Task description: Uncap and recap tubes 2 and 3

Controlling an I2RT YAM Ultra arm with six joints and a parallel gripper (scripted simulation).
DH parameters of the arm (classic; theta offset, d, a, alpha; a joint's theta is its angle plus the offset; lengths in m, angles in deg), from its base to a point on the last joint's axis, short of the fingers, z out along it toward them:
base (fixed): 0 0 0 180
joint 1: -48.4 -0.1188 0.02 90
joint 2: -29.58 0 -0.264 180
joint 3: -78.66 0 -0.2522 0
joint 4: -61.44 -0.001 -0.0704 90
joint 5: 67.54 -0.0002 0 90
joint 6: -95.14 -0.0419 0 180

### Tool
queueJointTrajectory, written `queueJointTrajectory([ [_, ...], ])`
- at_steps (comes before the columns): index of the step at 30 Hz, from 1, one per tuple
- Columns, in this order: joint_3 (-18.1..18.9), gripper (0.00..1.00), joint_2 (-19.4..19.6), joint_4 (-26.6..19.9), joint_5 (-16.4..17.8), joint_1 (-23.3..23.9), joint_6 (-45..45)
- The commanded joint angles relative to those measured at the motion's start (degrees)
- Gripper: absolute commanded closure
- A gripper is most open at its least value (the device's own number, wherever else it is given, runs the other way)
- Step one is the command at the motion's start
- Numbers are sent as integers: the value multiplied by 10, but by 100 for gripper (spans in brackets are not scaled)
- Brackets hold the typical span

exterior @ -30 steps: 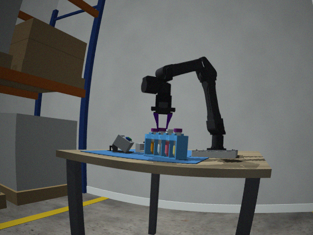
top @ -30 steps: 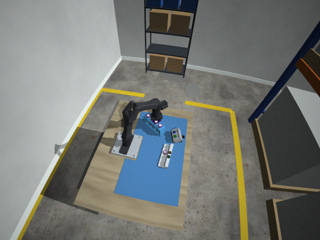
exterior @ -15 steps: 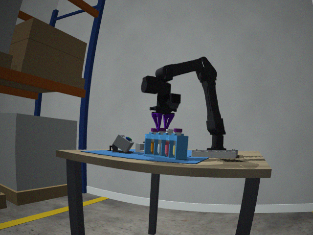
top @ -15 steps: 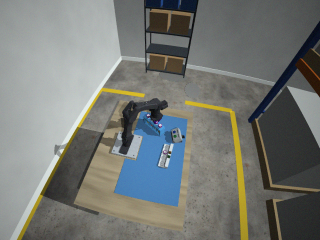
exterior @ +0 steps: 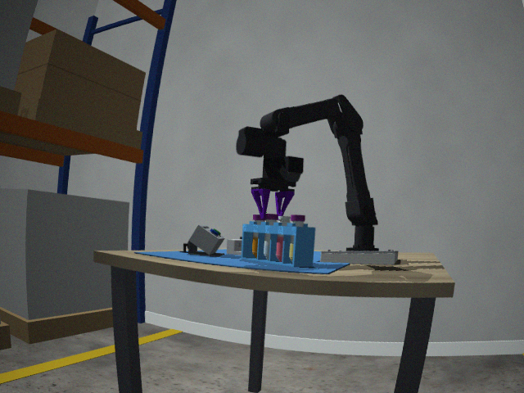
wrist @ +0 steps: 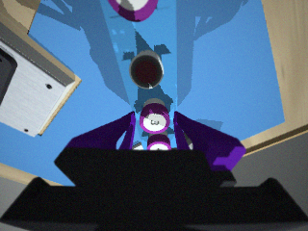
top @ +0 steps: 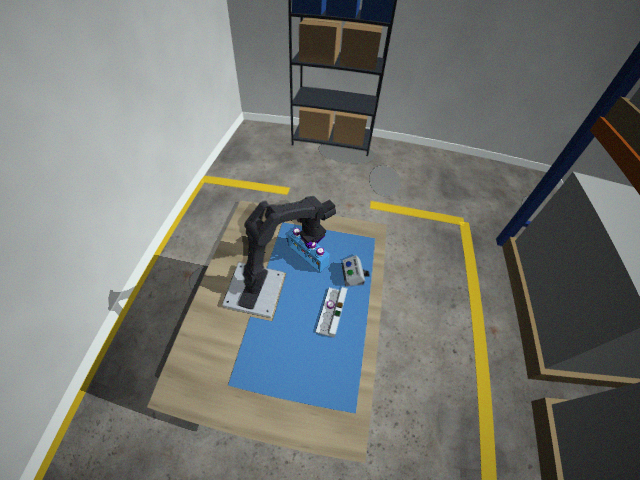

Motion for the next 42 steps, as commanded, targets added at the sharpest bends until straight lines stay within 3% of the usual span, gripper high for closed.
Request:
queueJointTrajectory([
  [1, 6, 51, -4, -4, 2, -1, -87],
  [4, 9, 51, -5, -7, 2, -1, -222],
  [8, 11, 51, -5, -9, 2, -1, -326],
  [10, 11, 51, -5, -9, 2, -1, -326],
  [12, 13, 51, -5, -12, 2, -1, -422],
  [20, 18, 51, -5, -16, 2, -1, -613],
  [24, 19, 51, -5, -18, 2, -1, -756],
  [27, 19, 51, -5, -18, 2, -1, -757],
  [30, 20, 51, -4, -18, 1, -2, -896],
  [38, 21, 51, -4, -19, 2, -2, -905],
  [39, 21, 100, -4, -19, 2, -2, -905],
  [42, 21, 100, -4, -19, 2, -2, -905],
])
